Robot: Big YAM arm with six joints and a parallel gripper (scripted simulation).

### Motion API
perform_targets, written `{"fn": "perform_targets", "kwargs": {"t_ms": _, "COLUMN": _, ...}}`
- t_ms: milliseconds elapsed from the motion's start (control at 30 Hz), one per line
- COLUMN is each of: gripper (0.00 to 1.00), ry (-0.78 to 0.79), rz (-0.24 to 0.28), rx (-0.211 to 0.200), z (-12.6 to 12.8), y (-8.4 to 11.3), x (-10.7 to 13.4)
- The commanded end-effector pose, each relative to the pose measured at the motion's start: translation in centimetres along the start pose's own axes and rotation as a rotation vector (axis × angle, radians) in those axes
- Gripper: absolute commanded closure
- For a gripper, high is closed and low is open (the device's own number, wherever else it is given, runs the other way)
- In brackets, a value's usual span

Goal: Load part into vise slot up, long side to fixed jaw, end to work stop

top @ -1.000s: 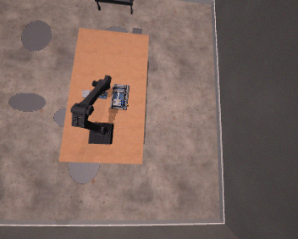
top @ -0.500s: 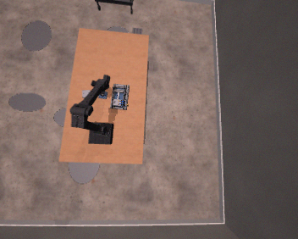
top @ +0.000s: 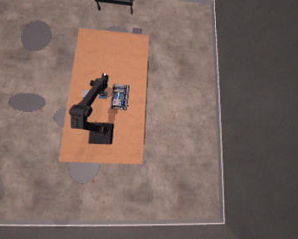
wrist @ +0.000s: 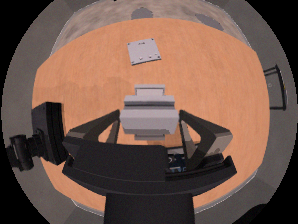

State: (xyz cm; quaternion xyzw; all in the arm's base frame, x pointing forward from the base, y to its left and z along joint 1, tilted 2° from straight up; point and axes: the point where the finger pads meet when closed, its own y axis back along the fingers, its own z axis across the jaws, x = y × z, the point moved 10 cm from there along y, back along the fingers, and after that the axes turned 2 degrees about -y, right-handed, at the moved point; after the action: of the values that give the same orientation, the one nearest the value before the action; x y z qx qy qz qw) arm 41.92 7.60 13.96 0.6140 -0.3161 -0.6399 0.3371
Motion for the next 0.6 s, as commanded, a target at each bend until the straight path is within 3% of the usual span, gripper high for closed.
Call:
{"fn": "perform_targets", "kwargs": {"t_ms": 0, "gripper": 0.19, "ry": 0.037, "rz": 0.012, "rx": 0.046, "z": -1.4, "y": 1.7, "x": -2.5}}
{"fn": "perform_targets", "kwargs": {"t_ms": 367, "gripper": 0.19, "ry": 0.033, "rz": 0.083, "rx": 0.047, "z": -1.4, "y": 1.5, "x": -3.1}}
{"fn": "perform_targets", "kwargs": {"t_ms": 400, "gripper": 0.19, "ry": 0.023, "rz": 0.093, "rx": 0.033, "z": -0.9, "y": 1.0, "x": -2.8}}
{"fn": "perform_targets", "kwargs": {"t_ms": 567, "gripper": 0.19, "ry": 0.033, "rz": 0.135, "rx": 0.053, "z": -1.3, "y": 1.7, "x": -3.8}}
